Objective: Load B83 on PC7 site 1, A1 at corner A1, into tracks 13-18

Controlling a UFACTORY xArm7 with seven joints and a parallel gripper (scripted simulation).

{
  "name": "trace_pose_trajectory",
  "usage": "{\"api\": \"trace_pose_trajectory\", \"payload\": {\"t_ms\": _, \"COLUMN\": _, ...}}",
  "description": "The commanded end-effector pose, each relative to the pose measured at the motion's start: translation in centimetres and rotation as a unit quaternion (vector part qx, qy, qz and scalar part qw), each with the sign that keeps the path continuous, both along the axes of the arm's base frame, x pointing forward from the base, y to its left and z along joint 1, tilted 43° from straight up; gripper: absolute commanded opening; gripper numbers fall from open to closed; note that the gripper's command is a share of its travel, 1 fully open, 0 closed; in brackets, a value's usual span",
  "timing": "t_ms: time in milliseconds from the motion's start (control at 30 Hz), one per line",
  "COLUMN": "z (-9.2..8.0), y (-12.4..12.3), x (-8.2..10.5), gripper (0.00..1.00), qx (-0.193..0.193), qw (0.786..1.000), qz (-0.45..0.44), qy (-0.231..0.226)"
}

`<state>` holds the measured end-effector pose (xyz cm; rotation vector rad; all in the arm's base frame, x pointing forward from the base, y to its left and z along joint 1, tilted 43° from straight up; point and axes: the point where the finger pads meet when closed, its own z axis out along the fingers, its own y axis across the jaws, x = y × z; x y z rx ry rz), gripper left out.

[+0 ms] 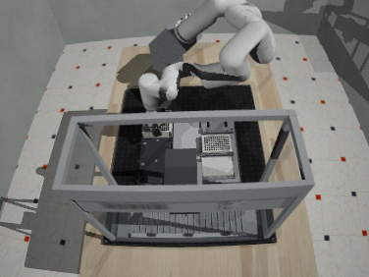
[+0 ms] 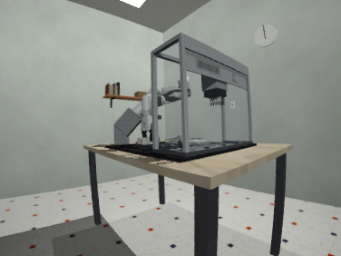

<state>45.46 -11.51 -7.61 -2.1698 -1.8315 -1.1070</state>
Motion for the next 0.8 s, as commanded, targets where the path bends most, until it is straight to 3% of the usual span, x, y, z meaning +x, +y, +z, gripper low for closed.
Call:
{"api": "trace_pose_trajectory", "payload": {"t_ms": 0, "z": -0.1, "y": -0.14, "x": 0.14, "gripper": 0.0, "qx": -0.002, "qw": 1.0, "qz": -0.002, "qy": -0.001}}
{"api": "trace_pose_trajectory", "payload": {"t_ms": 633, "z": -0.1, "y": -0.13, "x": 0.14, "gripper": 0.0, "qx": -0.002, "qw": 1.0, "qz": -0.002, "qy": -0.001}}
{"api": "trace_pose_trajectory", "payload": {"t_ms": 667, "z": -0.14, "y": -0.11, "x": 0.16, "gripper": 1.0, "qx": -0.002, "qw": 1.0, "qz": -0.002, "qy": -0.001}}
{"api": "trace_pose_trajectory", "payload": {"t_ms": 767, "z": -0.14, "y": -0.11, "x": 0.16, "gripper": 1.0, "qx": -0.002, "qw": 1.0, "qz": -0.002, "qy": -0.001}}
